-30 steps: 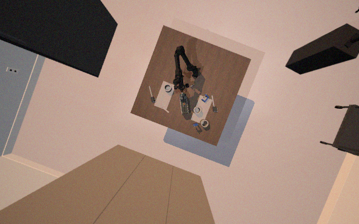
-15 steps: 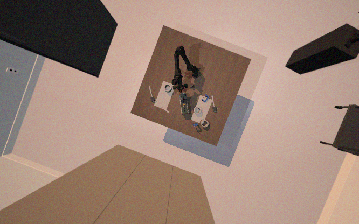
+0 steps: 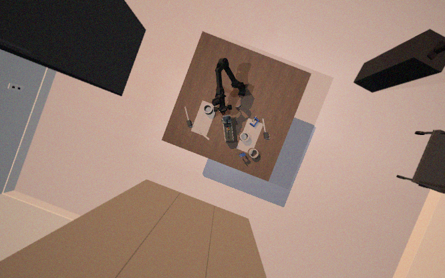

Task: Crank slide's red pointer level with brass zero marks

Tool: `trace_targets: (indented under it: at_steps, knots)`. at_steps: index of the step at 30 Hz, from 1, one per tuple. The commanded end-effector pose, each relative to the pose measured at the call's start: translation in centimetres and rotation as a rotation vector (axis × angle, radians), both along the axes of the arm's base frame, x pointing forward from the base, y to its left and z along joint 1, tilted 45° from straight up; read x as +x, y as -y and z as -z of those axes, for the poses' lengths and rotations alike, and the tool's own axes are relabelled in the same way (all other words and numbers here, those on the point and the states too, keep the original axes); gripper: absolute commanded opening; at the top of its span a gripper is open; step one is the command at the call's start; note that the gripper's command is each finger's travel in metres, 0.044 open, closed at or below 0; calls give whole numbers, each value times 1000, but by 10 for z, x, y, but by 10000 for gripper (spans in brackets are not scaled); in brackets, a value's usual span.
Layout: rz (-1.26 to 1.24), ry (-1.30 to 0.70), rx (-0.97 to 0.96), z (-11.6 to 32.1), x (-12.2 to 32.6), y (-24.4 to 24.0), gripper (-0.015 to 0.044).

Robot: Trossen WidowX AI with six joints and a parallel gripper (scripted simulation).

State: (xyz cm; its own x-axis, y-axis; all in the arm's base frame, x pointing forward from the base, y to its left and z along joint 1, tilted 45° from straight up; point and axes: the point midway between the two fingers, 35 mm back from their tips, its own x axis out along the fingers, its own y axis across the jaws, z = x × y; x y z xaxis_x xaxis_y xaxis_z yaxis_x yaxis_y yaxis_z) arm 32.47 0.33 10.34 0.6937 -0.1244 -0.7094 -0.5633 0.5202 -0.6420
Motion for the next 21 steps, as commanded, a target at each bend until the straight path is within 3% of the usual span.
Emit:
trace_targets:
  at_steps: [1,21]
  knots:
    - [9,-2,-5,7,2,7,0]
    - [9,-3,-5,31,-4,11,0]
